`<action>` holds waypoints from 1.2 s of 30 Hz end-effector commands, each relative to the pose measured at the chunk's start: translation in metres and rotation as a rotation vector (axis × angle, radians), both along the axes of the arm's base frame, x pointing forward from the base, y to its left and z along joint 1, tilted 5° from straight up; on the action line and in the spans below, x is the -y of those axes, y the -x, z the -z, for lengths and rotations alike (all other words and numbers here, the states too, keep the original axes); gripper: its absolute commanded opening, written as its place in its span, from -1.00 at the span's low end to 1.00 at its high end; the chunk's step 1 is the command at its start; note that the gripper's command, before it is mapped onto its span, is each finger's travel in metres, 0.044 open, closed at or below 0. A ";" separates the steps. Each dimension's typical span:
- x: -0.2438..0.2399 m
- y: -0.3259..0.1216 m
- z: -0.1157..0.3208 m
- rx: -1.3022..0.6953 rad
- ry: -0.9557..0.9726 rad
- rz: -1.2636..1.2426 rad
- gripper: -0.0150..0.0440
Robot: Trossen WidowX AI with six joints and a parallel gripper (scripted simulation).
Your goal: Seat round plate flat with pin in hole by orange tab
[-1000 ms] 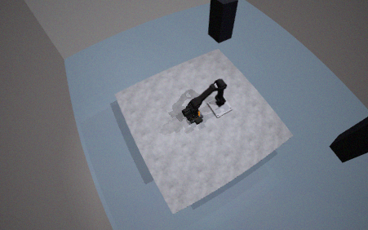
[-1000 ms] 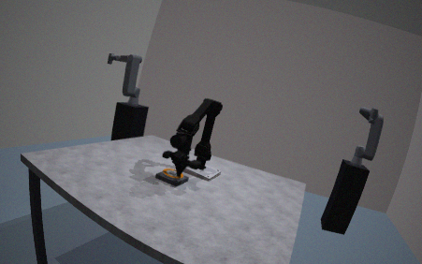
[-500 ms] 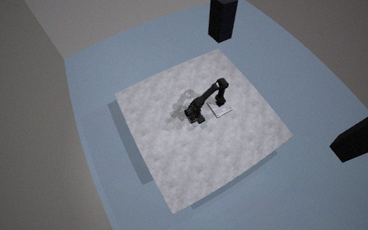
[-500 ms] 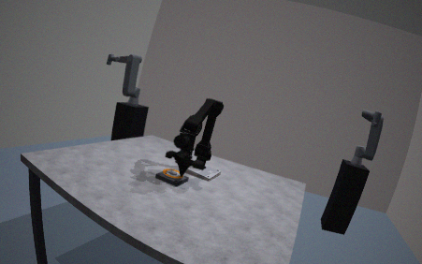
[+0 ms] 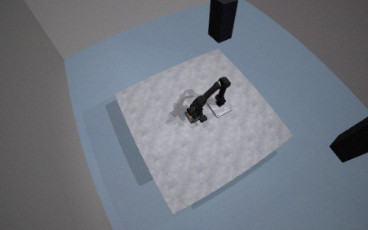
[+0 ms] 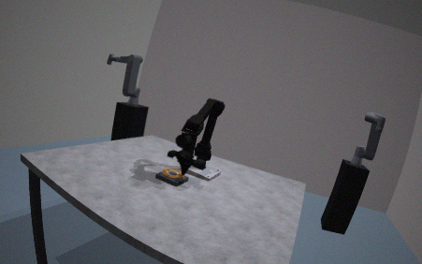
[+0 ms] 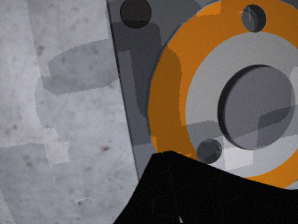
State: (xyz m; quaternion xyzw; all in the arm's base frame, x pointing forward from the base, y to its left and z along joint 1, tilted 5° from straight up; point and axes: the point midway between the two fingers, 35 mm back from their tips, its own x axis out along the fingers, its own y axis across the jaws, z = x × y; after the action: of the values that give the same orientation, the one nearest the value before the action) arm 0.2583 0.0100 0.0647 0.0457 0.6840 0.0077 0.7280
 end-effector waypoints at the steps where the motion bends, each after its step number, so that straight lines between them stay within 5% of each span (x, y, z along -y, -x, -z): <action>1: 0.002 0.007 0.000 -0.004 0.001 -0.002 -0.49; 36: 0.030 0.037 0.000 -0.006 0.003 -0.002 -0.49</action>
State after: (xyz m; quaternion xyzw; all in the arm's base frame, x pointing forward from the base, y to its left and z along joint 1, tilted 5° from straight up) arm 0.2229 -0.0183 0.0641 0.0452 0.6864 0.0072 0.7258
